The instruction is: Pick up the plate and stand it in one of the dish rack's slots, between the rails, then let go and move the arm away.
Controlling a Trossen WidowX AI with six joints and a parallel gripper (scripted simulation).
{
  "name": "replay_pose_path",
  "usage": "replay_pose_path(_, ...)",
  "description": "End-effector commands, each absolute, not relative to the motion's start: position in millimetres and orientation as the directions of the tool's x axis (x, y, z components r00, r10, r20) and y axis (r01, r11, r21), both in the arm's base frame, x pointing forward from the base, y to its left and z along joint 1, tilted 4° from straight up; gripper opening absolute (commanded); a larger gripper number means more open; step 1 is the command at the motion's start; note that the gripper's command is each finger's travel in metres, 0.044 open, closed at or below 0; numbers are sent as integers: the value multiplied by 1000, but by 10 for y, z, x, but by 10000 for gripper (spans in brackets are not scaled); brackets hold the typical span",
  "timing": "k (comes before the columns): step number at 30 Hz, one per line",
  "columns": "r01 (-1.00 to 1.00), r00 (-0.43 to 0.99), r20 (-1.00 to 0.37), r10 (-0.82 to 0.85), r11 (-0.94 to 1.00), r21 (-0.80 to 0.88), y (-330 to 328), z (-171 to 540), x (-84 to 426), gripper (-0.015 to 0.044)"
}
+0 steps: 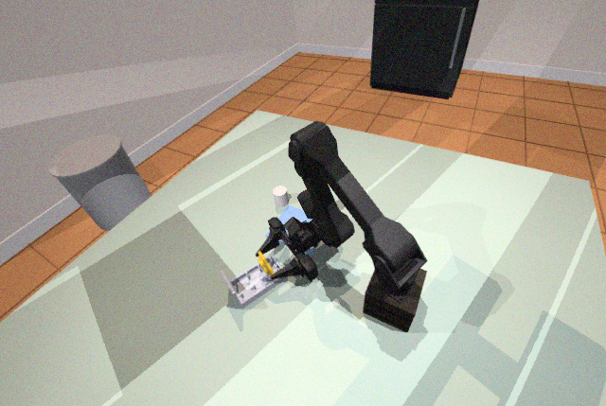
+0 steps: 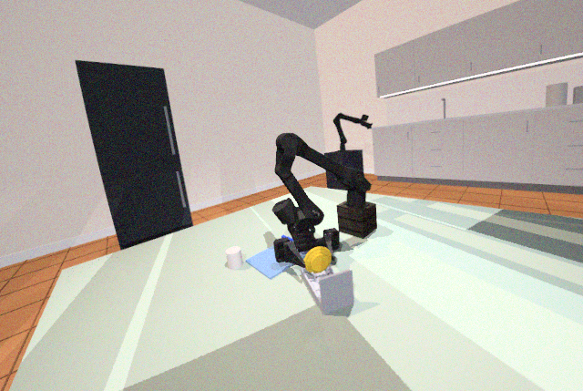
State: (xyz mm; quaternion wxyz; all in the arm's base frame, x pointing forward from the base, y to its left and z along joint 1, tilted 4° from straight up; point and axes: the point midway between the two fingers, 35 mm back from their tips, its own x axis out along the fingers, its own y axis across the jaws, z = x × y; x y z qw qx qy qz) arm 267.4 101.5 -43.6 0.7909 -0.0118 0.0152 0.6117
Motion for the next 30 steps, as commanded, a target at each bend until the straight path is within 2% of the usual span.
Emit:
replay_pose_path(1,-968,252,-38,967,252,0,1014,-425,2675,0)
replay_pose_path(9,-968,252,-38,967,252,0,1014,-425,2675,0)
replay_pose_path(24,-968,252,-38,967,252,-3,1014,-426,2677,394)
replay_pose_path(30,-968,252,-38,967,252,-3,1014,-426,2677,400)
